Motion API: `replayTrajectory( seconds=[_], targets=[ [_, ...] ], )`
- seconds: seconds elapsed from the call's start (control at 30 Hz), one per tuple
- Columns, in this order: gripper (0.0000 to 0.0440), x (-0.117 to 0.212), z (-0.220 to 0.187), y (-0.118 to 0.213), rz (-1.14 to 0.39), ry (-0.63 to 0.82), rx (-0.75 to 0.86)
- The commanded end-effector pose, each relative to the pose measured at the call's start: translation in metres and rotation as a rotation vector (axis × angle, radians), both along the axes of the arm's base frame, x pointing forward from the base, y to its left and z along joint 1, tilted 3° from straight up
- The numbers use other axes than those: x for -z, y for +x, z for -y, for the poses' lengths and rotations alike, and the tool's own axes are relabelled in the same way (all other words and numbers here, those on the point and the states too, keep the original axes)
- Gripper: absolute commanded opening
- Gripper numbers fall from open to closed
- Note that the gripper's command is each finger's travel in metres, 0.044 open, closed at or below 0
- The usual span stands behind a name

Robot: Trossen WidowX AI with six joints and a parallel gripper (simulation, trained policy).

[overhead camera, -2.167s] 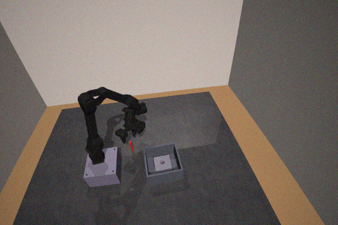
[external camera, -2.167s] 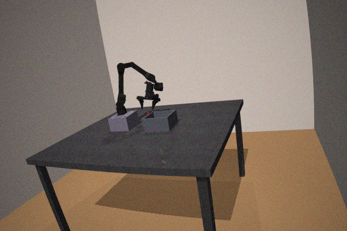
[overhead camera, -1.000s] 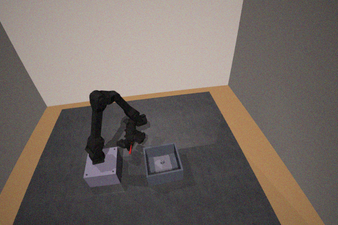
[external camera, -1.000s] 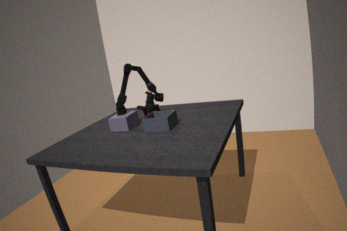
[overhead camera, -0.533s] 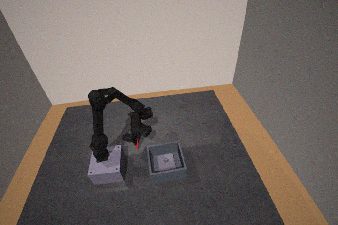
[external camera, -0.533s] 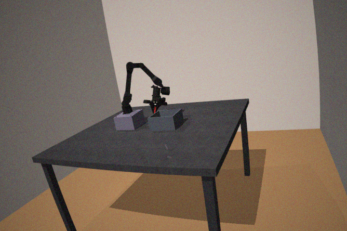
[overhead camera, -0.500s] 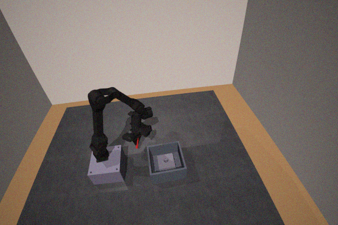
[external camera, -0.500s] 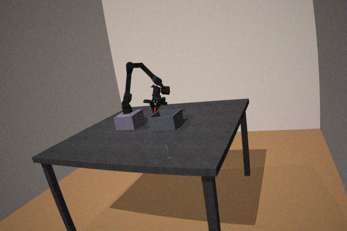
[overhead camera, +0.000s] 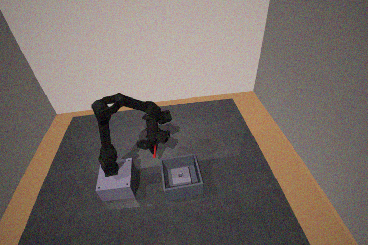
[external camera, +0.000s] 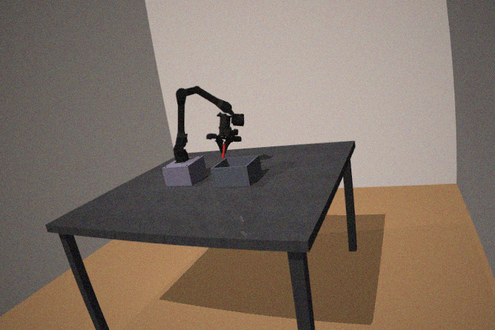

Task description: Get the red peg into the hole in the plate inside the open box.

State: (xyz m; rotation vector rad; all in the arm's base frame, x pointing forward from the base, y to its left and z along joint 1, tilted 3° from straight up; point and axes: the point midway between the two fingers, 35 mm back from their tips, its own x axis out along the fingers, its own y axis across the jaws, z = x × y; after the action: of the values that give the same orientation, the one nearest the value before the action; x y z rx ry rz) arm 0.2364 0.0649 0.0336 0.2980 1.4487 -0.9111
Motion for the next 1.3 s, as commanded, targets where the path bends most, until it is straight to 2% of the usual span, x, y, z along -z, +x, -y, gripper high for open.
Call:
replayTrajectory(
  seconds=[0.0, 0.3, 0.63, 0.93, 1.17, 1.27],
  targets=[
    [0.0000, -0.012, 0.006, 0.011, 0.028, -0.006, 0.018],
    [0.0000, -0.032, 0.033, 0.038, 0.088, -0.012, 0.101],
    [0.0000, -0.035, 0.074, 0.067, 0.125, 0.002, 0.172],
    [0.0000, -0.023, 0.113, 0.093, 0.142, 0.043, 0.187],
    [0.0001, -0.002, 0.133, 0.108, 0.145, 0.095, 0.156],
    [0.0044, 0.010, 0.136, 0.109, 0.127, 0.122, 0.138]
  ],
)
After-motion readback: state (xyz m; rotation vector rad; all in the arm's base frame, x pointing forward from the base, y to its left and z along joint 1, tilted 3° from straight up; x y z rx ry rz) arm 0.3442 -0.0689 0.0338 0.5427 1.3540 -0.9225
